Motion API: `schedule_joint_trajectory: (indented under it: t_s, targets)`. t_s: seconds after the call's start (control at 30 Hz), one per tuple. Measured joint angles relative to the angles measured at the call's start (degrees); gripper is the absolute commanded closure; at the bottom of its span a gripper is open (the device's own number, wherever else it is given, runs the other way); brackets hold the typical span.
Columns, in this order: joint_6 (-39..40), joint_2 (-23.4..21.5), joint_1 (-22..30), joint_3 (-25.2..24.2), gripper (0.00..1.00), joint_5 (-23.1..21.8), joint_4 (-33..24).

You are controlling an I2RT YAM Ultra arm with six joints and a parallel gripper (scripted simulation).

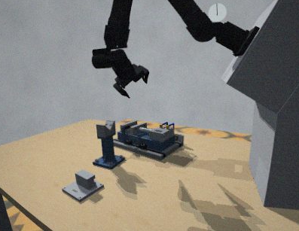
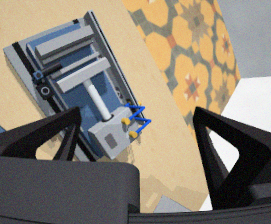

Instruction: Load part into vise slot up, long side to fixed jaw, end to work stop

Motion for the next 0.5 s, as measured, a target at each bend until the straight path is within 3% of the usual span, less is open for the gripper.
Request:
schedule_joint_trajectory:
  t_s: [0.5]
  targets:
    - [-18.1, -4.0, 3.6, 1.7, 0.00, -18.7, 10.6]
